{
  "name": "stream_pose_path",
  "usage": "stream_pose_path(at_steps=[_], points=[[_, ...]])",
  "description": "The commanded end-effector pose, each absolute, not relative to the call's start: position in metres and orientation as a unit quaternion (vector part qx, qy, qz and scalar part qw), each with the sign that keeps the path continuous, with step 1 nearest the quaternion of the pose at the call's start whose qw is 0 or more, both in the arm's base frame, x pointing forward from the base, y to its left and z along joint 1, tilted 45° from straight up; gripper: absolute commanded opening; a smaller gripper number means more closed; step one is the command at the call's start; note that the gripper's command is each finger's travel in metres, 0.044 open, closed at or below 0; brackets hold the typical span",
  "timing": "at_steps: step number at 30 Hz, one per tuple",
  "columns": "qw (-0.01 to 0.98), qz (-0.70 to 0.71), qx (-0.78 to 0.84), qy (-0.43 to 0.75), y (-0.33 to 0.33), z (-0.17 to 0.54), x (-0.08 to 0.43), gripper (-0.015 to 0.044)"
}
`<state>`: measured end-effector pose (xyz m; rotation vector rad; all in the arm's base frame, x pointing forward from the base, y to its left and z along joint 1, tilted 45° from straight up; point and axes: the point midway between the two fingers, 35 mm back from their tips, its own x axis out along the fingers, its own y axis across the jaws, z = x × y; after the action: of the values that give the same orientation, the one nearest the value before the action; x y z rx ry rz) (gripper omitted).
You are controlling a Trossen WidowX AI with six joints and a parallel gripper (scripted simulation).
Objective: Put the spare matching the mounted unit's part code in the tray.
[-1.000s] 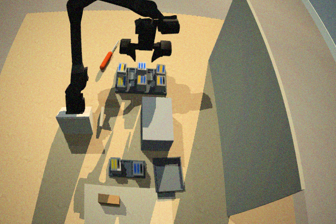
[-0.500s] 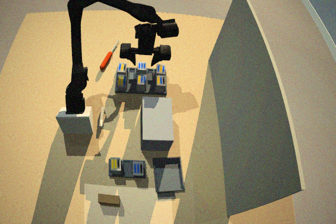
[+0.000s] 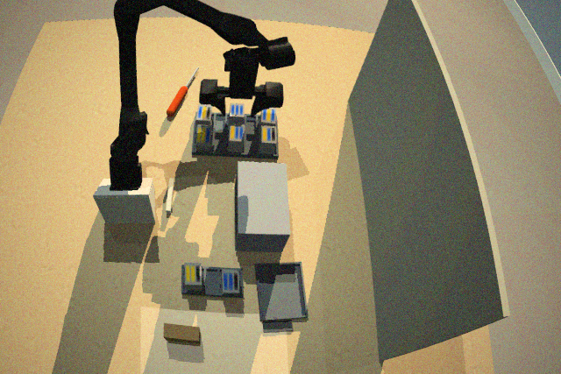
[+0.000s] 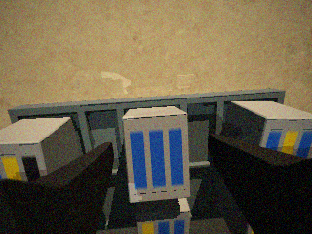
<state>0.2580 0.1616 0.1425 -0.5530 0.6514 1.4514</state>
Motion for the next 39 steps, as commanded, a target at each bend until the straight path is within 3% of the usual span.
stream_pose_path(at_steps=[1,19,25,30,34,39], points=[[0.666,0.642,-0.242,0.293,0.166,0.136,0.256,0.0300],[0.666,0.643,-0.241,0.291,0.176,0.127,0.254,0.0300],[0.666,0.644,-0.242,0.288,0.176,0.129,0.255,0.0142],[0.666,0.644,-0.242,0.288,0.176,0.129,0.255,0.0109],[0.666,0.644,-0.242,0.288,0.176,0.129,0.255,0.0004],[0.666,0.644,-0.242,0.288,0.176,0.129,0.255,0.0000]])
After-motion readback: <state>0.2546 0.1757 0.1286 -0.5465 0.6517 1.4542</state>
